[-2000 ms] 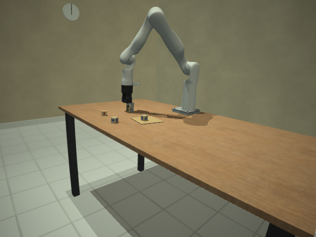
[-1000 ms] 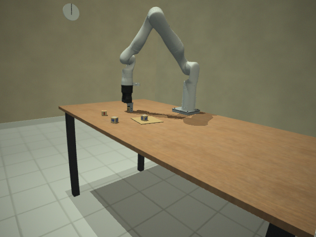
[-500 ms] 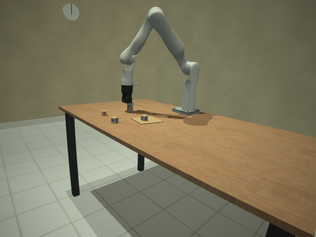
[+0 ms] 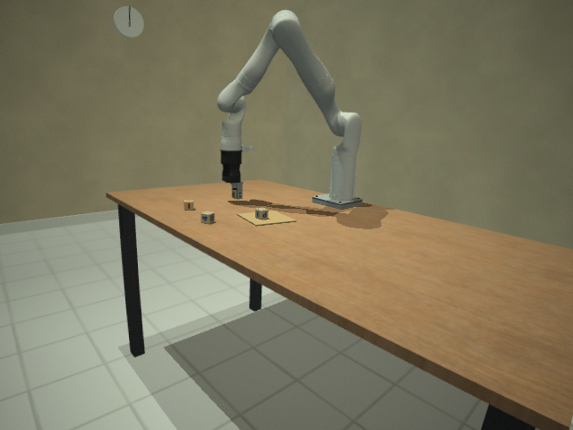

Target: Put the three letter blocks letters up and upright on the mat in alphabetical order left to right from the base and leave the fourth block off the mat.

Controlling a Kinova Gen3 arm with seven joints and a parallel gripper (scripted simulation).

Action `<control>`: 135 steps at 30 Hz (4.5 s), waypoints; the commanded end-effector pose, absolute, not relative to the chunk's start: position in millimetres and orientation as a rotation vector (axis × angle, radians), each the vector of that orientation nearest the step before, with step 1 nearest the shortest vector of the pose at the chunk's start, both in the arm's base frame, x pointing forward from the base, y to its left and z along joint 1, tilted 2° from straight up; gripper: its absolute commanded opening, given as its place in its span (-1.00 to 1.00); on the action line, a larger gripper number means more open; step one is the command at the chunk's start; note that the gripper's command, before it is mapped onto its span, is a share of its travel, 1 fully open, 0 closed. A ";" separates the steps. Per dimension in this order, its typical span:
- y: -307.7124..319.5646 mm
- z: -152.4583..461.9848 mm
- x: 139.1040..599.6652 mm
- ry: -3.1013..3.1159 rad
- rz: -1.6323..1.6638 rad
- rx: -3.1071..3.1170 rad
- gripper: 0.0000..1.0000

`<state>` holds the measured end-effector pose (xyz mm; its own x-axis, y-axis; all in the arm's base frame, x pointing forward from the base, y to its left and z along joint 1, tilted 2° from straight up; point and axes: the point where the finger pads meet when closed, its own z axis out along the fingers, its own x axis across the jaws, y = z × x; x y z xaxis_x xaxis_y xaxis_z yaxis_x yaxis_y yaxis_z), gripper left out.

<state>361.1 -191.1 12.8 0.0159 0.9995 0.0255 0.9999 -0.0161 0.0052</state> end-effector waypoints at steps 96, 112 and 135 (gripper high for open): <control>58.9 104.2 388.2 -0.586 -0.014 -3.067 0.14; 98.0 108.3 386.1 -0.292 -0.037 -3.108 0.14; 104.7 109.1 385.5 -0.241 -0.041 -3.111 0.14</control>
